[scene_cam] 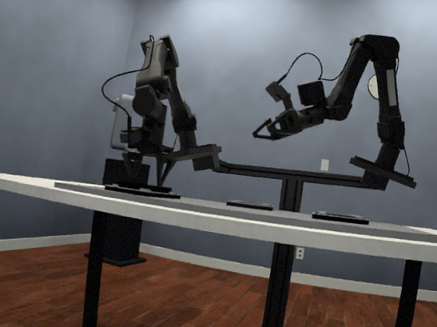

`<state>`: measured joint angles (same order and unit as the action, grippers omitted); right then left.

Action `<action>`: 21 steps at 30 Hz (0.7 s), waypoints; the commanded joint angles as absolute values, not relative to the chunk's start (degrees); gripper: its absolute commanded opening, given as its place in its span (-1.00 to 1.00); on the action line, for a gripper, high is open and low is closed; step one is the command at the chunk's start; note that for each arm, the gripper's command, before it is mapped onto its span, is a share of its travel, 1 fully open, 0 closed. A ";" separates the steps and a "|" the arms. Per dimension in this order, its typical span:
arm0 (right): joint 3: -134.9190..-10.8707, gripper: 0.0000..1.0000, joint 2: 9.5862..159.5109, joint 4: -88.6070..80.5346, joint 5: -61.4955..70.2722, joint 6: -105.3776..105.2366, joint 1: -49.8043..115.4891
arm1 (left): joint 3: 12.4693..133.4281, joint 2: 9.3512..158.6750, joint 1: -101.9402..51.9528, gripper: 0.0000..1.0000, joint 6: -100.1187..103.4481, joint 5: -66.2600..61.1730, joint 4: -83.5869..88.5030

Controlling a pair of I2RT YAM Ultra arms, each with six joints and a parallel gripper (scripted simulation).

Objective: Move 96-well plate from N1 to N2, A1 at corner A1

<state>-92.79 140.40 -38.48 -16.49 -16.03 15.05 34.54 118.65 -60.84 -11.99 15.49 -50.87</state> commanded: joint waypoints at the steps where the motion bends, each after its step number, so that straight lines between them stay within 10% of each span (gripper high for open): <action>1: -94.10 0.53 139.97 -39.53 -16.97 -16.68 15.40 | 34.76 118.19 -61.19 1.00 -12.06 15.31 -51.16; 4: -94.10 0.53 139.97 -39.54 -16.94 -16.68 15.40 | 34.76 118.19 -61.19 1.00 -12.06 15.31 -51.16; 6: -94.11 0.98 139.97 -39.54 -16.94 -16.68 15.40 | 34.76 118.19 -61.19 1.00 -12.06 15.31 -51.16; 21: -94.84 1.00 137.09 -39.50 -17.23 -16.20 15.93 | 34.76 118.19 -61.19 1.00 -12.06 15.31 -51.16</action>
<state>-93.12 139.37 -39.29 -16.62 -16.16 15.00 34.54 118.65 -60.84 -11.99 15.49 -50.87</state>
